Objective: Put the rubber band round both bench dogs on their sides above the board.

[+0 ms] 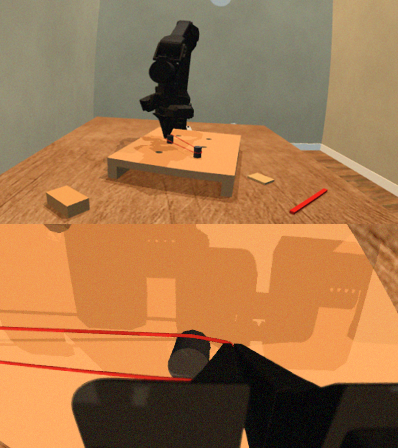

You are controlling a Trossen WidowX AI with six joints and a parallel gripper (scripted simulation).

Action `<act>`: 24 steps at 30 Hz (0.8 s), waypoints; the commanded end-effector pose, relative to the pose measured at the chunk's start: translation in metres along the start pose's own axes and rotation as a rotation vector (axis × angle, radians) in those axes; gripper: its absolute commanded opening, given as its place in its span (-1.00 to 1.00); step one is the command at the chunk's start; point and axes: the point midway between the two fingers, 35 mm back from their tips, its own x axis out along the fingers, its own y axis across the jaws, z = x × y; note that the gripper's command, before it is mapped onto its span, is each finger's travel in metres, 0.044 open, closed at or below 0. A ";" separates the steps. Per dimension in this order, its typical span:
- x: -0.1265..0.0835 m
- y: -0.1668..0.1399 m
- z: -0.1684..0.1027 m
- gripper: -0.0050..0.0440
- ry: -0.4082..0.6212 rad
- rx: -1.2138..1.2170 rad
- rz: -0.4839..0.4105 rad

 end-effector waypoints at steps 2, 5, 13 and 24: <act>0.001 -0.007 -0.005 -1.00 -0.002 0.011 -0.022; 0.001 -0.008 -0.006 -1.00 -0.004 0.014 -0.024; -0.004 0.002 -0.002 -1.00 -0.010 -0.001 0.012; 0.003 0.003 -0.002 -1.00 -0.006 0.007 -0.013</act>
